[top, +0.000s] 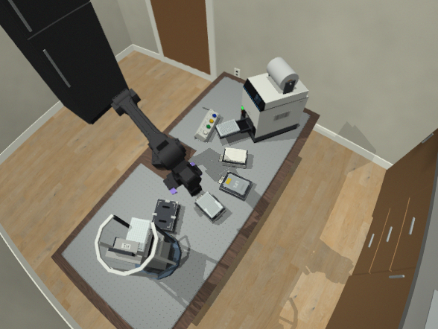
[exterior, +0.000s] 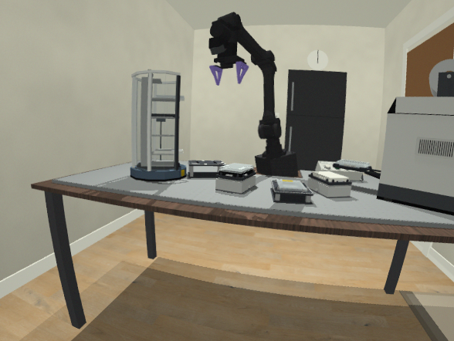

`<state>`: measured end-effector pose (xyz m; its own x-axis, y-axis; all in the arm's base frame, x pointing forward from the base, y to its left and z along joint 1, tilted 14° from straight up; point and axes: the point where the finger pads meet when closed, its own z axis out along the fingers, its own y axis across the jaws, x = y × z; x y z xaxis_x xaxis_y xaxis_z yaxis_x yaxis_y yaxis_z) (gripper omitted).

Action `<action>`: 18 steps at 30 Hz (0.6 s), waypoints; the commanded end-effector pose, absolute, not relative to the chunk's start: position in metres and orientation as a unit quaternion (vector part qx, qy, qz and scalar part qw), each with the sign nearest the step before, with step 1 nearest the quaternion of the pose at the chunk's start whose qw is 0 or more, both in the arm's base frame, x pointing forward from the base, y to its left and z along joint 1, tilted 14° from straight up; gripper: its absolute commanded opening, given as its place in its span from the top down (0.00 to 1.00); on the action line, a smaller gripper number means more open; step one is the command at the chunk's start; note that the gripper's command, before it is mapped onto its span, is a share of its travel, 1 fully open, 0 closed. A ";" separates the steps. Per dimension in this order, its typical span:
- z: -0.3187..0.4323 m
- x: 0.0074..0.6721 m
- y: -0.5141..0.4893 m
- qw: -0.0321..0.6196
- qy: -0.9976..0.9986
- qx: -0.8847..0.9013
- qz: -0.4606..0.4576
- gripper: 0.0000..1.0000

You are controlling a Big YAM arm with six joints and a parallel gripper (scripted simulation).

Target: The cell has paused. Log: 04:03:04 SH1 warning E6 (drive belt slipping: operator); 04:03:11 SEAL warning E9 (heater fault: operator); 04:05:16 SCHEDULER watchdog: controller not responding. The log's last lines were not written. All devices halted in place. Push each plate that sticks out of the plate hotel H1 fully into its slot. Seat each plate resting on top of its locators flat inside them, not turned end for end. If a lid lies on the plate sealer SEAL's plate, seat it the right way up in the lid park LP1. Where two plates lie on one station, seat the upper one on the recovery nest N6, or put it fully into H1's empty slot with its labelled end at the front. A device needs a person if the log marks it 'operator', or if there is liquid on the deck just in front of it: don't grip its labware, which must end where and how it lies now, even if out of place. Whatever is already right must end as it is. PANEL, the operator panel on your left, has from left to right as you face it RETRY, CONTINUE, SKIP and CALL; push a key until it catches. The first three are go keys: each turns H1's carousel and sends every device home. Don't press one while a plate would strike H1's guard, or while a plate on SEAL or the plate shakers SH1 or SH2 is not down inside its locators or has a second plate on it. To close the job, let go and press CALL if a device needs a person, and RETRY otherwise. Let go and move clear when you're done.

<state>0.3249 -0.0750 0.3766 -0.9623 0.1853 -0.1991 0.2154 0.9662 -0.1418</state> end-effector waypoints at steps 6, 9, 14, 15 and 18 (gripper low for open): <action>0.397 0.340 -0.055 0.106 0.990 0.009 -0.090 0.00; 0.396 0.344 -0.046 0.107 0.990 0.020 -0.089 0.00; 0.394 0.351 -0.030 0.107 0.990 0.020 -0.088 0.00; 0.394 0.353 -0.027 0.107 0.990 0.020 -0.088 0.00; 0.394 0.354 -0.024 0.107 0.990 0.020 -0.087 0.00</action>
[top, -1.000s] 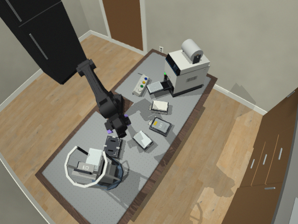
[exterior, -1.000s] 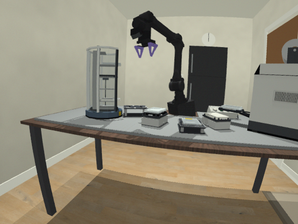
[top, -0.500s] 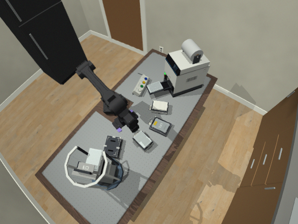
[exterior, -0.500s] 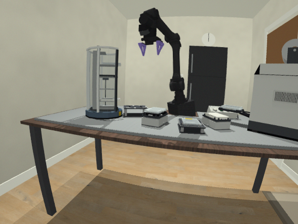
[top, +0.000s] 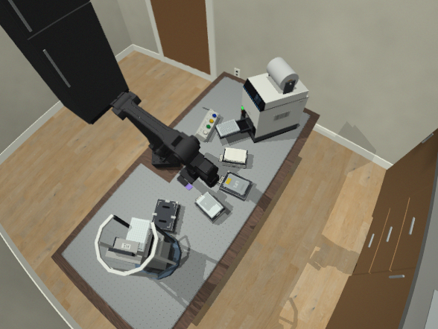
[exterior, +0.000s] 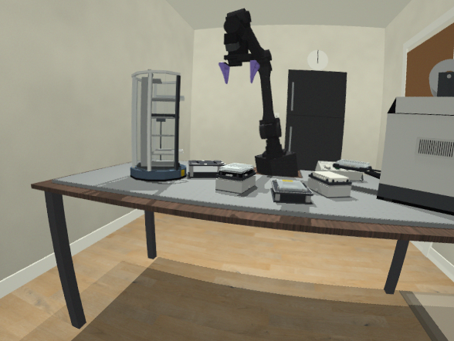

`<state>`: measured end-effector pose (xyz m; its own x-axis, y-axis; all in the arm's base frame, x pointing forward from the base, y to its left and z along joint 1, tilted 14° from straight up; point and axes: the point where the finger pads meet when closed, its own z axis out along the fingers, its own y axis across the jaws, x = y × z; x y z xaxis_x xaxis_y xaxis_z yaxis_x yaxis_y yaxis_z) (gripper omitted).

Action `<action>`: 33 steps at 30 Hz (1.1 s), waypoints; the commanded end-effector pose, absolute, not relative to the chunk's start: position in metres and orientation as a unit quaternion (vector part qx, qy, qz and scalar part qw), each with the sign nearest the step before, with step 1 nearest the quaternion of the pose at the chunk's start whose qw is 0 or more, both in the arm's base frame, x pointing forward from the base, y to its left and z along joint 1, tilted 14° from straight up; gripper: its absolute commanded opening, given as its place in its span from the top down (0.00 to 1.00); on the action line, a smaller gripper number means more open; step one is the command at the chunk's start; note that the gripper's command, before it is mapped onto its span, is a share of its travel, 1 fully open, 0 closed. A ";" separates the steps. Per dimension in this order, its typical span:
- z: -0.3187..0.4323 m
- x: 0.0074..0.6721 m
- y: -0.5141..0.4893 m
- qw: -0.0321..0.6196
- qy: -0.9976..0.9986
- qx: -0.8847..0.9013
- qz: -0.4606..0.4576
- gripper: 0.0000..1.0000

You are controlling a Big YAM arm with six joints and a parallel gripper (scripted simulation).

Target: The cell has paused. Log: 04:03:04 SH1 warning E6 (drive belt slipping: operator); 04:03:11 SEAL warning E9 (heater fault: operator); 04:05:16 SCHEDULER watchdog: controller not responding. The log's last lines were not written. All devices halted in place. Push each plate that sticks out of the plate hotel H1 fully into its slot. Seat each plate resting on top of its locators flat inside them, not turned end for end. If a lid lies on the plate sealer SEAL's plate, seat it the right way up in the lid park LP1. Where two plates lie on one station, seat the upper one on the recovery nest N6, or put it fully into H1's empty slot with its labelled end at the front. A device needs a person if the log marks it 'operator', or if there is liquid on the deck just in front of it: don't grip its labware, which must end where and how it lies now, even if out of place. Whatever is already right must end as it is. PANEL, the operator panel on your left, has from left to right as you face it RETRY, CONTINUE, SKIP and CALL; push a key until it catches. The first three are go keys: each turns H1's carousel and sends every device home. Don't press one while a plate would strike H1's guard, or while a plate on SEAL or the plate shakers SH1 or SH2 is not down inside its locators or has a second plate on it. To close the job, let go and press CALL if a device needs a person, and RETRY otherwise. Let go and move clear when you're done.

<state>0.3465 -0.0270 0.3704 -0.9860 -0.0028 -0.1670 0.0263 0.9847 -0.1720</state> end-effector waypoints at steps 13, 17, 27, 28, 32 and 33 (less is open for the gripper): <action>0.389 0.372 0.017 0.107 0.990 0.020 -0.085 0.00; 0.388 0.374 0.023 0.107 0.990 0.020 -0.084 0.00; 0.385 0.386 0.051 0.104 0.991 -0.014 -0.085 0.00; 0.385 0.386 0.051 0.103 0.991 -0.026 -0.086 0.00; 0.388 0.378 0.040 0.103 0.989 -0.059 -0.091 0.00; 0.388 0.378 0.040 0.103 0.989 -0.059 -0.091 0.00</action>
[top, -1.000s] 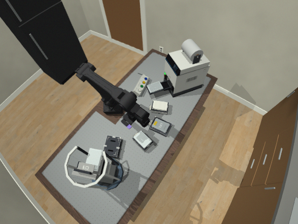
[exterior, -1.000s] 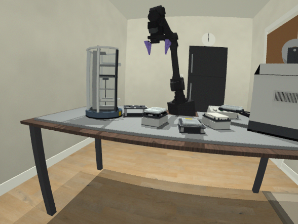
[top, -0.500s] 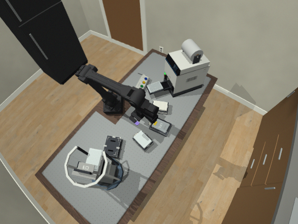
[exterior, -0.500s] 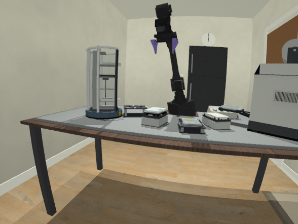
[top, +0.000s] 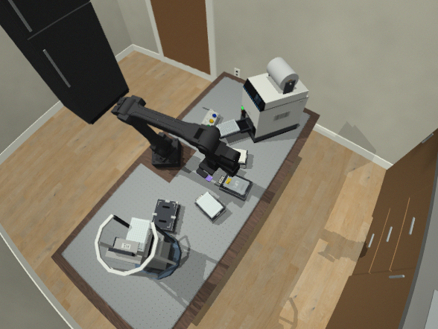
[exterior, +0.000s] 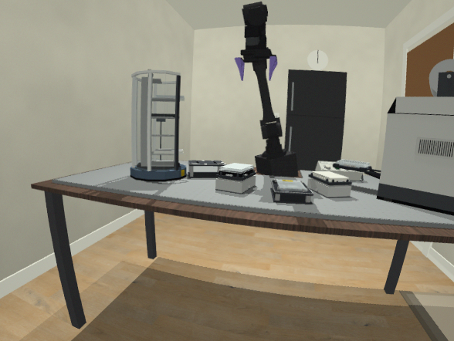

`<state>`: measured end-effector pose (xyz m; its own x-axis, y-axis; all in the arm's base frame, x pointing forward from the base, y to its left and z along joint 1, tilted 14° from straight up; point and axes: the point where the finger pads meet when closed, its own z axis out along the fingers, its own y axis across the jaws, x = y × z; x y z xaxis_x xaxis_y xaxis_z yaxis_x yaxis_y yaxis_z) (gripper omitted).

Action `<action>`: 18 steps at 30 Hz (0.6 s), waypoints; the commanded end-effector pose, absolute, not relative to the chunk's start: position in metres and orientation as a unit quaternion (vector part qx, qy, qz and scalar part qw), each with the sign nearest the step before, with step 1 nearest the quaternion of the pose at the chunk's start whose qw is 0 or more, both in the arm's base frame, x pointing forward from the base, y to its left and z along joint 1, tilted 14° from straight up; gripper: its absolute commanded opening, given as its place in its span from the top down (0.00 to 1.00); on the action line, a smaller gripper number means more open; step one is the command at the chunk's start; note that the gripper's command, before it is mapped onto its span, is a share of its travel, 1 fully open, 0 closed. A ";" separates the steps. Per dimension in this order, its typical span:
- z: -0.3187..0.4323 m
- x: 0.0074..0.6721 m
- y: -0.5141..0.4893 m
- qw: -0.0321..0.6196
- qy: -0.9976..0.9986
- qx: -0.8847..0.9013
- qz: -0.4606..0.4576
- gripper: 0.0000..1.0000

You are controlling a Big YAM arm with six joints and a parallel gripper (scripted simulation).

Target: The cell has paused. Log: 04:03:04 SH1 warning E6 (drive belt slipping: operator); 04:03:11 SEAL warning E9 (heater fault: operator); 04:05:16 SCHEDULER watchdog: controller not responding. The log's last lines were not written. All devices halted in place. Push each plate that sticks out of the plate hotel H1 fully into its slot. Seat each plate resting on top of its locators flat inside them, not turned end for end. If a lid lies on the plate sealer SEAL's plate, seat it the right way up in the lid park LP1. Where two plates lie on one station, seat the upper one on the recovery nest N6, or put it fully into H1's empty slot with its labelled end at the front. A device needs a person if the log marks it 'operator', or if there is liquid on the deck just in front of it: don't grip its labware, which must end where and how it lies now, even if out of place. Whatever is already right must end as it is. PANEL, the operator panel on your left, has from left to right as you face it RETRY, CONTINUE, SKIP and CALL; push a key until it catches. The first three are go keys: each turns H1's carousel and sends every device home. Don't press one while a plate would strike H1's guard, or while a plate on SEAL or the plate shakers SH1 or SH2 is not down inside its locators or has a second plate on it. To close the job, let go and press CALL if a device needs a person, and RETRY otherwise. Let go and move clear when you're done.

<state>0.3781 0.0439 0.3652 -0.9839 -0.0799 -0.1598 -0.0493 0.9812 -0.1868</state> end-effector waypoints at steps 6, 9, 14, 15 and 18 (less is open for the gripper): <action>0.382 0.381 0.048 0.090 0.983 -0.126 -0.096 0.00; 0.382 0.381 0.048 0.087 0.978 -0.160 -0.099 0.00; 0.382 0.381 0.048 0.081 0.967 -0.217 -0.104 0.00; 0.382 0.381 0.048 0.079 0.965 -0.228 -0.105 0.00; 0.382 0.381 0.048 0.078 0.962 -0.240 -0.106 0.00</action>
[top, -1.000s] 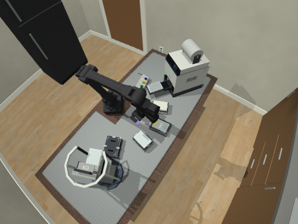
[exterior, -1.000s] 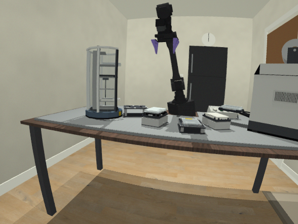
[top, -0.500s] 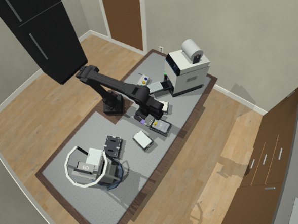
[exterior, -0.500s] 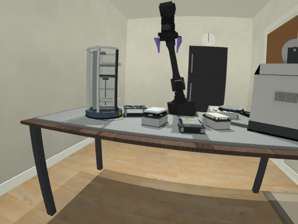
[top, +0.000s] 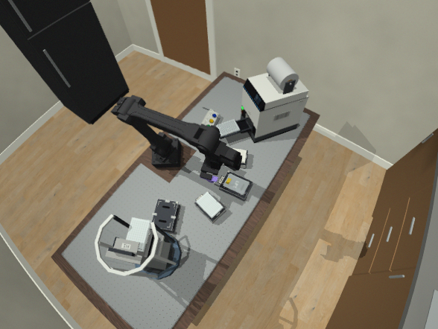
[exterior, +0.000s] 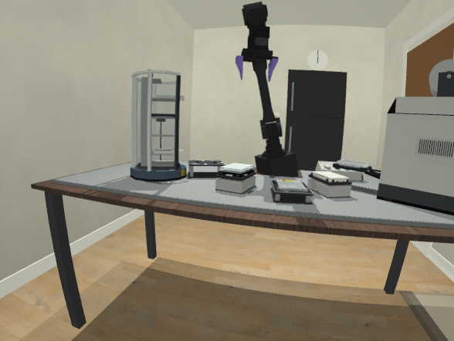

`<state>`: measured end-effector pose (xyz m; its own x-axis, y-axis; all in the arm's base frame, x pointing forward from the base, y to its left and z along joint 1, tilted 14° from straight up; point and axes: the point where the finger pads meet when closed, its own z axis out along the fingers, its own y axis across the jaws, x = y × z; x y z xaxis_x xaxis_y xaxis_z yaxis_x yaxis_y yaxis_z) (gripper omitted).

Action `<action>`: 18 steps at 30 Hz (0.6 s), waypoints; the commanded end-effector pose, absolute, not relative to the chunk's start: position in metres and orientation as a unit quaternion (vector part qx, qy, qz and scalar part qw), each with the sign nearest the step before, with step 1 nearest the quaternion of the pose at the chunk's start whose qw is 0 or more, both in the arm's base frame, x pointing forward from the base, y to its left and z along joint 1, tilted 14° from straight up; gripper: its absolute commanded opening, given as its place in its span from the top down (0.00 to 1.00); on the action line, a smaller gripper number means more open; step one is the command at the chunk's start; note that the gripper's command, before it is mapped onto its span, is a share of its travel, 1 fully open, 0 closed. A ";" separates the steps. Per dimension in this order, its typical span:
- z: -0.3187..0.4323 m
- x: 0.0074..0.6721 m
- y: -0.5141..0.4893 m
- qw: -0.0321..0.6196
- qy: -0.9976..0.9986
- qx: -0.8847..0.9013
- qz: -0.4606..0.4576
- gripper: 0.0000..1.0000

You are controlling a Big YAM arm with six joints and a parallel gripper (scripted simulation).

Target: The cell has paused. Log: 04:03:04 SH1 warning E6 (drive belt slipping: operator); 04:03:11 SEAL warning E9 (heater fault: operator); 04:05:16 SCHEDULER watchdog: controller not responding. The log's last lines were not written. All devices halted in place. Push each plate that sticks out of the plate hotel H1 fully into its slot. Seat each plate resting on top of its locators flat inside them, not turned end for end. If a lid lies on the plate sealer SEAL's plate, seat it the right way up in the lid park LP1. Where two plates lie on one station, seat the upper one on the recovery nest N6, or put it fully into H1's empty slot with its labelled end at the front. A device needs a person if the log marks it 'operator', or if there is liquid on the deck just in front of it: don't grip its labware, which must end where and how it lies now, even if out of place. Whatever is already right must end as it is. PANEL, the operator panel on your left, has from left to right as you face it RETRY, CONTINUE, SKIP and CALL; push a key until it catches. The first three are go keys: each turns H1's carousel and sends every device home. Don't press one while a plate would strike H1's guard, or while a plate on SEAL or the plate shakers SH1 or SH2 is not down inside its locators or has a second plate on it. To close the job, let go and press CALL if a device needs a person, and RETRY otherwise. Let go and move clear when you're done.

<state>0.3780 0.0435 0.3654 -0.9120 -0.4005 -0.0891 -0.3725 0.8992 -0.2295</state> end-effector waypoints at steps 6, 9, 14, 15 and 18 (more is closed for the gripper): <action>0.382 0.381 0.048 0.071 0.943 -0.306 -0.111 0.00; 0.382 0.381 0.048 0.067 0.931 -0.339 -0.113 0.00; 0.382 0.381 0.048 0.060 0.910 -0.393 -0.117 0.00; 0.382 0.381 0.048 0.058 0.905 -0.404 -0.118 0.00; 0.382 0.381 0.048 0.057 0.901 -0.414 -0.118 0.00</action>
<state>0.3780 0.0435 0.3654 -0.7184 -0.6956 -0.0011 -0.6740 0.6965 -0.2462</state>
